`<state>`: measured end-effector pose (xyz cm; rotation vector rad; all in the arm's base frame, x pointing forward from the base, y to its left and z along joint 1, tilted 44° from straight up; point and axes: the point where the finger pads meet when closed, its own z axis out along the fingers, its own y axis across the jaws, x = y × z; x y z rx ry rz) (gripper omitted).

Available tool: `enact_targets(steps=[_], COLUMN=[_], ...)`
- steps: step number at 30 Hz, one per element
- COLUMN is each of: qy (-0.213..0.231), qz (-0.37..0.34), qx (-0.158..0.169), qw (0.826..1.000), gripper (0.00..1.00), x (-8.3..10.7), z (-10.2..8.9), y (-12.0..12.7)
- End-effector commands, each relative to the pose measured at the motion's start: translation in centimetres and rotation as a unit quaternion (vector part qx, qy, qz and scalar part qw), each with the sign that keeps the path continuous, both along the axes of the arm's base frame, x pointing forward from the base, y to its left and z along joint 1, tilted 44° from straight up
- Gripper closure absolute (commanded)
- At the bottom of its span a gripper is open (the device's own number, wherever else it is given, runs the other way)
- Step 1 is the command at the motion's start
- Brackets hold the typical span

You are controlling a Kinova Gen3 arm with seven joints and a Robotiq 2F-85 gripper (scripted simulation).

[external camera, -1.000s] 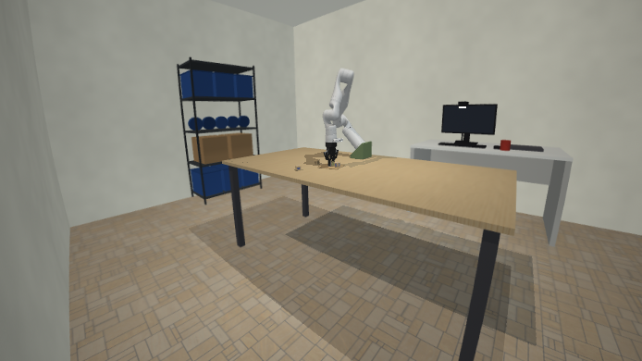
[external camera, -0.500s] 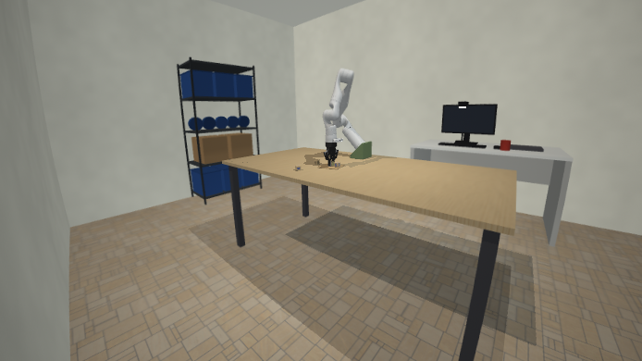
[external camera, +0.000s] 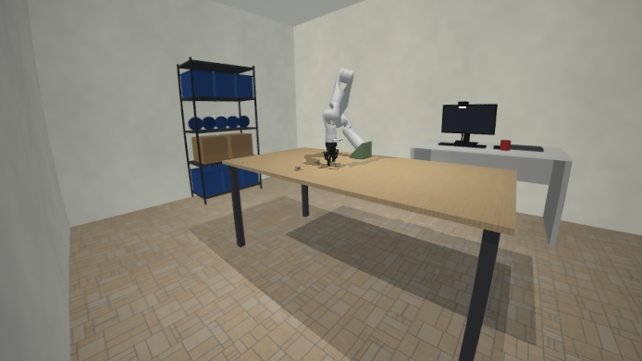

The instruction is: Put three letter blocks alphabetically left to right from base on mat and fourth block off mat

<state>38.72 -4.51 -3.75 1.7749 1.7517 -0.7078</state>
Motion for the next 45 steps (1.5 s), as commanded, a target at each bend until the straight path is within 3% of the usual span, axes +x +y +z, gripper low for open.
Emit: enact_targets(steps=[1, 14, 33, 42, 43, 45], qy=[0.0, 0.0, 0.0, 0.0, 0.0, 0.0], qz=[0.001, 0.001, 0.001, 0.001, 0.001, 0.001], qx=[0.0, 0.0, 0.0, 0.0, 0.0, 0.0], qw=[1.0, 1.0, 1.0, 1.0, 1.0, 1.0], gripper=[0.54, 0.54, 0.54, 0.54, 0.0, 0.0], x=[0.0, 0.0, 0.0, 0.0, 0.0, 0.0], z=[0.0, 0.4, 5.9, 6.5, 6.5, 6.5], y=[0.1, 0.4, 5.8, 6.4, 6.4, 6.4])
